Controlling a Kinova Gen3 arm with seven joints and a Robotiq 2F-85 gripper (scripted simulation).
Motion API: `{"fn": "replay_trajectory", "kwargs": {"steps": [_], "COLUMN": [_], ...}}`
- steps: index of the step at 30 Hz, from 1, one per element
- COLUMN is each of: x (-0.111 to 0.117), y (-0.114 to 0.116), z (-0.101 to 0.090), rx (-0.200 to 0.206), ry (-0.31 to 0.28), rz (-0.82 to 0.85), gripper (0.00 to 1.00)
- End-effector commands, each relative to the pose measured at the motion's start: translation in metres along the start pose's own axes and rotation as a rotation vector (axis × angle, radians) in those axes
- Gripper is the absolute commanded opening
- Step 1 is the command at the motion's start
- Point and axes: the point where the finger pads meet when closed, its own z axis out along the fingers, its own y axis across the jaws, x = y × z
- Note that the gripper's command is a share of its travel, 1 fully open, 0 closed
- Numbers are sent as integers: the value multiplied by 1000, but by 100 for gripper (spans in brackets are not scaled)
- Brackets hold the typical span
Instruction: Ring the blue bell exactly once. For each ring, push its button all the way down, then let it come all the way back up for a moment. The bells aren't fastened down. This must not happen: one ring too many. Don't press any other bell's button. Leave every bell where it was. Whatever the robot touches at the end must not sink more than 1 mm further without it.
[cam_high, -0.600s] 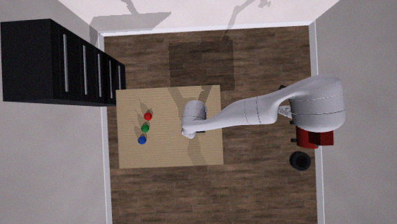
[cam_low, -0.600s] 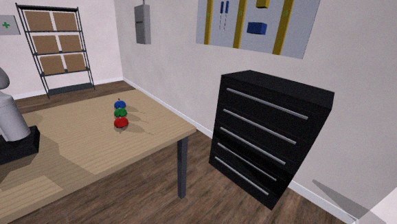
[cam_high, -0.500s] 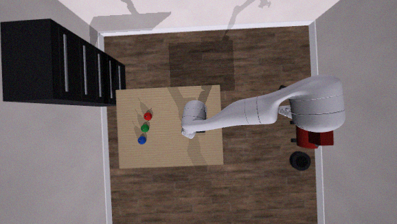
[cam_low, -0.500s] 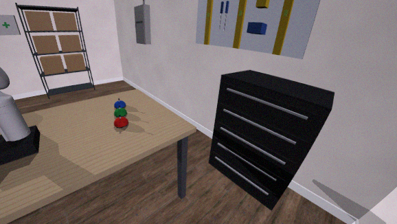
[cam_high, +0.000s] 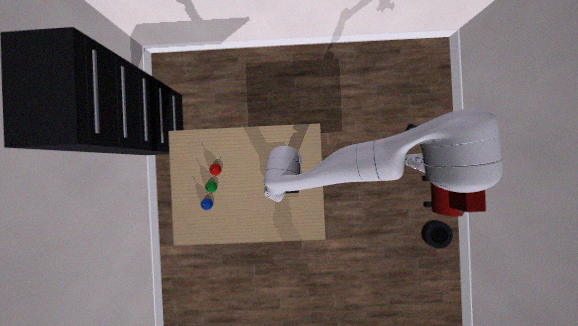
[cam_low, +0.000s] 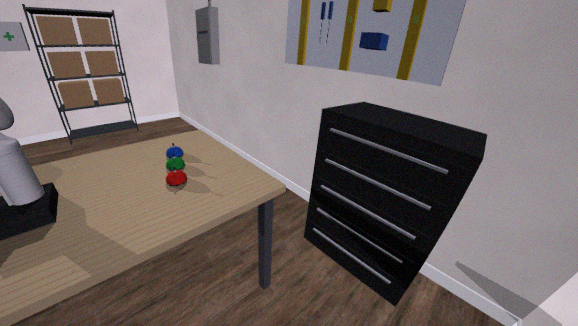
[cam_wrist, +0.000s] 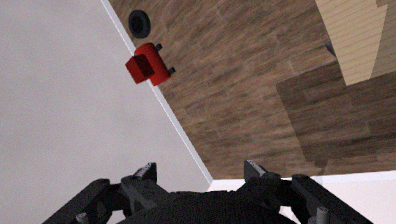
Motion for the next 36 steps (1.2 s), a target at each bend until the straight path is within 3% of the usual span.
{"fn": "replay_trajectory", "kwargs": {"steps": [1, 17, 24, 31, 36], "x": [0, -11, -29, -54, -58], "y": [0, 21, 59, 125, 137], "z": [-1, 11, 29, 54, 58], "rx": [1, -32, -87, -171, -185], "ry": [-1, 9, 28, 63, 69], "rz": [0, -30, -86, -183, -200], "gripper": [100, 100, 100, 100, 100]}}
